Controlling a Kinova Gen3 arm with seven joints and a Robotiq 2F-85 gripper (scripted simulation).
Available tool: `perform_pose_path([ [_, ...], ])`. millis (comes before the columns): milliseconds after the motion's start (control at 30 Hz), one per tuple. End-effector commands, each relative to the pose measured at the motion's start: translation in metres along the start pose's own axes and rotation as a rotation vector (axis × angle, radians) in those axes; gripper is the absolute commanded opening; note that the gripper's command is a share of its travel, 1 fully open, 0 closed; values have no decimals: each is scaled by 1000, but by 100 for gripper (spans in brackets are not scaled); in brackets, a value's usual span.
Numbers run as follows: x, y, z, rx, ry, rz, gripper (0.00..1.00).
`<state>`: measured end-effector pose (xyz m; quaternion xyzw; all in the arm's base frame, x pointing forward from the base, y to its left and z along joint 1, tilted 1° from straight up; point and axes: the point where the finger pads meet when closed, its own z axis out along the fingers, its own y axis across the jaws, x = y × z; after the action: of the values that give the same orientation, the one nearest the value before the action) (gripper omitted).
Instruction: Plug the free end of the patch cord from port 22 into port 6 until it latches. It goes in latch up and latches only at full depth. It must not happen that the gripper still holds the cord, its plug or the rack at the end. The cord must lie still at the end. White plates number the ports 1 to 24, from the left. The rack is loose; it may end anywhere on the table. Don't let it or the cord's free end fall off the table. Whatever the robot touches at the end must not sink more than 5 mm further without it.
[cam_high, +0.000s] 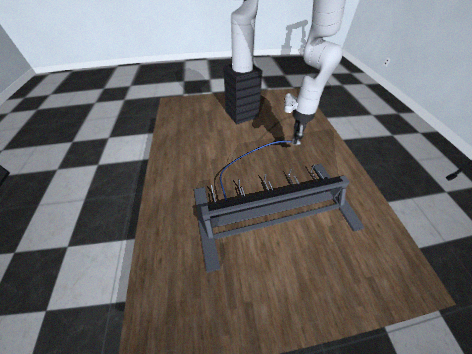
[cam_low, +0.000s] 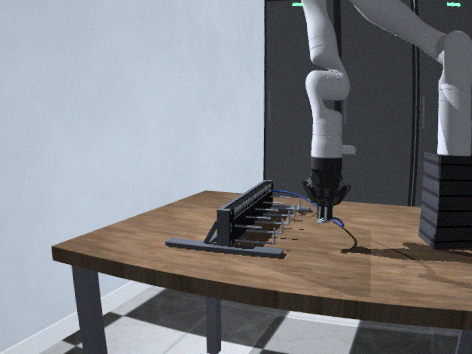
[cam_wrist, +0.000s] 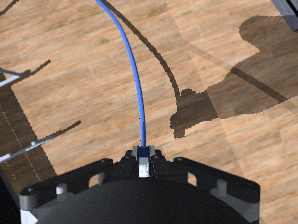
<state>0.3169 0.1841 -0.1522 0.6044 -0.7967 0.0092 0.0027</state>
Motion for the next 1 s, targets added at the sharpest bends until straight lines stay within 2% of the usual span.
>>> perform_pose_path([
  [0, -1, -5, -2, 4, -3, 22, 0],
  [967, -2, -36, -9, 4, -3, 272, 0],
])
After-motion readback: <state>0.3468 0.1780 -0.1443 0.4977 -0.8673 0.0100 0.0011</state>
